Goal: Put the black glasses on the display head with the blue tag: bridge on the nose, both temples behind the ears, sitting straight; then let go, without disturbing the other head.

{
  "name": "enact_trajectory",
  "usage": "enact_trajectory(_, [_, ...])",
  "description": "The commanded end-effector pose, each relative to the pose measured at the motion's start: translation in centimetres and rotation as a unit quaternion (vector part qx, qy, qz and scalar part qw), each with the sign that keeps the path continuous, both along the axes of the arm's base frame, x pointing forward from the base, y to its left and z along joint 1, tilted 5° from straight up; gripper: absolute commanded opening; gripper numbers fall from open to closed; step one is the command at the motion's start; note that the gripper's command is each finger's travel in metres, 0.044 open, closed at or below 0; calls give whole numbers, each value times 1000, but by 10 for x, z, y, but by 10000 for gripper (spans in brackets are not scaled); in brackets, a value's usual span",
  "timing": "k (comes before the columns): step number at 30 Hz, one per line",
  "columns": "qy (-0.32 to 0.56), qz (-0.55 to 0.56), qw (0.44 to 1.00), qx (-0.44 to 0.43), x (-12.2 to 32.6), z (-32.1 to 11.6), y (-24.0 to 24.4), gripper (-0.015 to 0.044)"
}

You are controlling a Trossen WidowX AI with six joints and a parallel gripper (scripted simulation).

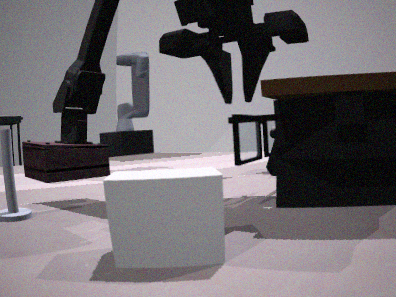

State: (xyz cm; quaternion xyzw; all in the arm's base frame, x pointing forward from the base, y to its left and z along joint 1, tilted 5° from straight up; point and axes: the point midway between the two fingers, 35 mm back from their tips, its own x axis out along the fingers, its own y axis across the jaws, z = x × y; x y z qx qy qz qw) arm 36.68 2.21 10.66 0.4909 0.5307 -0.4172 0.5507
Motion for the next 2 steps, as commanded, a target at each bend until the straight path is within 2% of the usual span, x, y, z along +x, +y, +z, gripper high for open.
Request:
enact_trajectory(1, [-1,2,1000,1,-15,6,-3,108])
enact_trajectory(2, [-1,2,1000,1,-16,6,-3,108])
